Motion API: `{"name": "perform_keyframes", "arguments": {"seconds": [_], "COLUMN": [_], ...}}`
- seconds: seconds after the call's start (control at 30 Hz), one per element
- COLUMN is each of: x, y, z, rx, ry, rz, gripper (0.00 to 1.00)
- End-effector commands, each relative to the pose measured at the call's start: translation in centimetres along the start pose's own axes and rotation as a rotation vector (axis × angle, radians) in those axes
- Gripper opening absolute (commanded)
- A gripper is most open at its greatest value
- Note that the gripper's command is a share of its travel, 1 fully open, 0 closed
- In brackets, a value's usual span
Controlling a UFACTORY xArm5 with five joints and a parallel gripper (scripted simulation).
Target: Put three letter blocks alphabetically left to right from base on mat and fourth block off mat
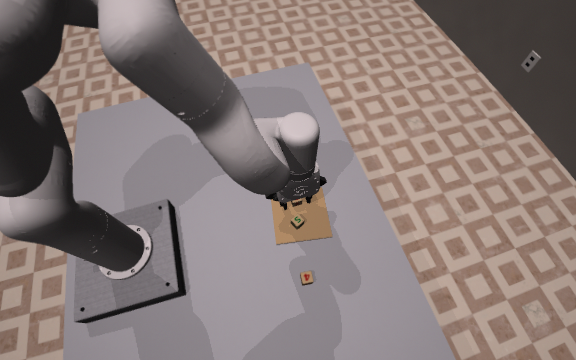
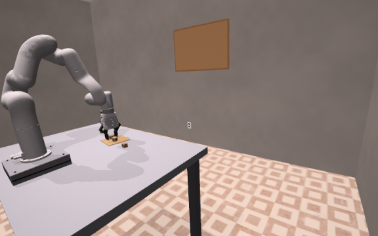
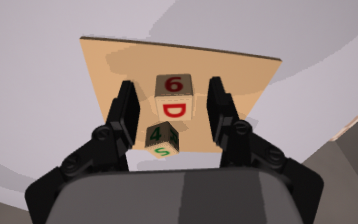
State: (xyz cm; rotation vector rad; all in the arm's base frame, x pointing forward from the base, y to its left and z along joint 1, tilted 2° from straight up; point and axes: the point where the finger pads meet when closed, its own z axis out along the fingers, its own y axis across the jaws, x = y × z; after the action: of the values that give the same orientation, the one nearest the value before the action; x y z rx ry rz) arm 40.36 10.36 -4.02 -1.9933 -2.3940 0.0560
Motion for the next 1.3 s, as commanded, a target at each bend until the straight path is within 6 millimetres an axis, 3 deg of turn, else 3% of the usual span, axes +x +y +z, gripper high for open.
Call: {"name": "perform_keyframes", "arguments": {"seconds": [0.0, 0.03, 0.57, 0.6, 1.27], "x": [0.01, 0.01, 0.01, 0.01, 0.01], "y": [0.13, 0.13, 0.13, 0.13, 0.13], "z": [-0.11, -0.11, -0.11, -0.11, -0.11], "rx": [-0.003, -0.003, -0.003, -0.003, -0.003], "ry": [0.000, 0.000, 0.000, 0.000, 0.000], "rz": [0.000, 0.000, 0.000, 0.000, 0.000], "gripper": [0.63, 0.42, 0.42, 0.21, 0.21]}}
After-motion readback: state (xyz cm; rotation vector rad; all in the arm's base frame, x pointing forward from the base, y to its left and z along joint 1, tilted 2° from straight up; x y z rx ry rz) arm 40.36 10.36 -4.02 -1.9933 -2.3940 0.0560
